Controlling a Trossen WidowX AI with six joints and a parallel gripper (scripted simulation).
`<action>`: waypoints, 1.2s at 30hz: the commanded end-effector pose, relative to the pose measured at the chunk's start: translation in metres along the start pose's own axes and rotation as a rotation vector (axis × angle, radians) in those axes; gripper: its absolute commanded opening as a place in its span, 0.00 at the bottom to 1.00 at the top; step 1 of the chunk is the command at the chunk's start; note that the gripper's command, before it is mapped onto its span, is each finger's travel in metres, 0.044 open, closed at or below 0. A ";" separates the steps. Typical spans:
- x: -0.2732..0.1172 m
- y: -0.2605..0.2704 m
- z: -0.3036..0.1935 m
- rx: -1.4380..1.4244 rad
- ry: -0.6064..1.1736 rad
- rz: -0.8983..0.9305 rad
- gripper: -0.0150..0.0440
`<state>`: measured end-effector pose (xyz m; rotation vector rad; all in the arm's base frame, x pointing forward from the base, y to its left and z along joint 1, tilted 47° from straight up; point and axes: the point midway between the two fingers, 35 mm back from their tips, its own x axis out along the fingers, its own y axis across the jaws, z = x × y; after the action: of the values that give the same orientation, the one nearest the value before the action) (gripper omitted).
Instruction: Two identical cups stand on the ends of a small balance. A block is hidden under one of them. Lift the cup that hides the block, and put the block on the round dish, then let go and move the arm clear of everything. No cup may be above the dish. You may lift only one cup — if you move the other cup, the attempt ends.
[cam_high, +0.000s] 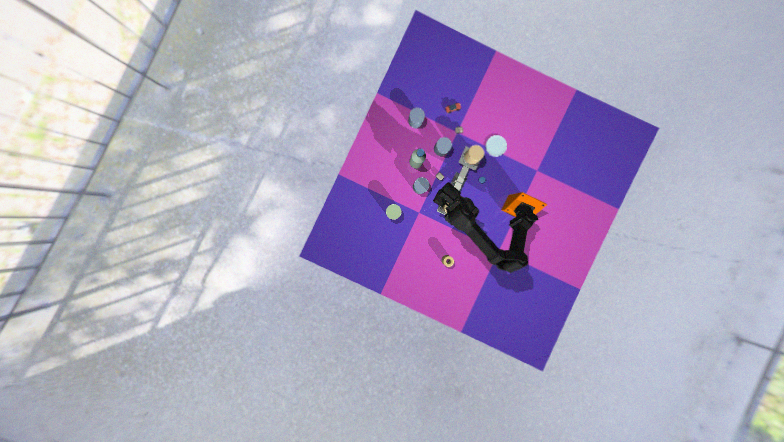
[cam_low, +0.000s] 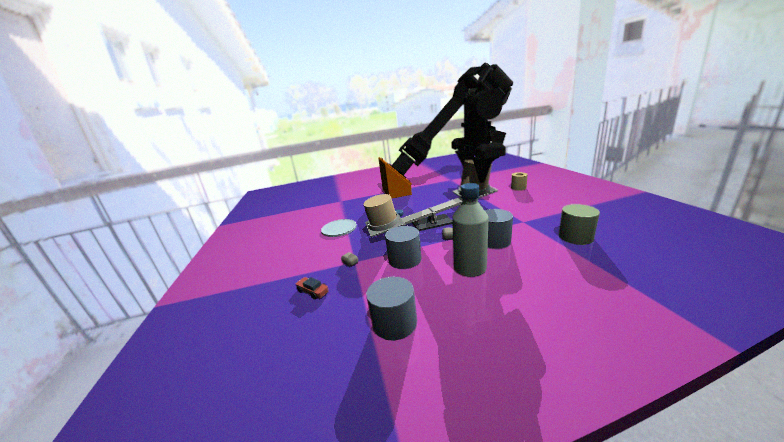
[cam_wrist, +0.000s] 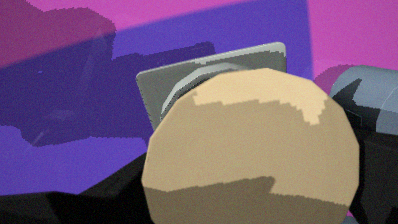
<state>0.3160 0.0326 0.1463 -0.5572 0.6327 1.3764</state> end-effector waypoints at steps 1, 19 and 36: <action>-0.009 -0.004 0.004 -0.016 -0.013 -0.026 0.25; -0.033 -0.004 0.004 0.001 -0.010 -0.044 0.25; -0.055 -0.001 0.004 0.017 -0.008 -0.061 0.25</action>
<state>0.3129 0.0020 0.1830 -0.5435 0.6173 1.3275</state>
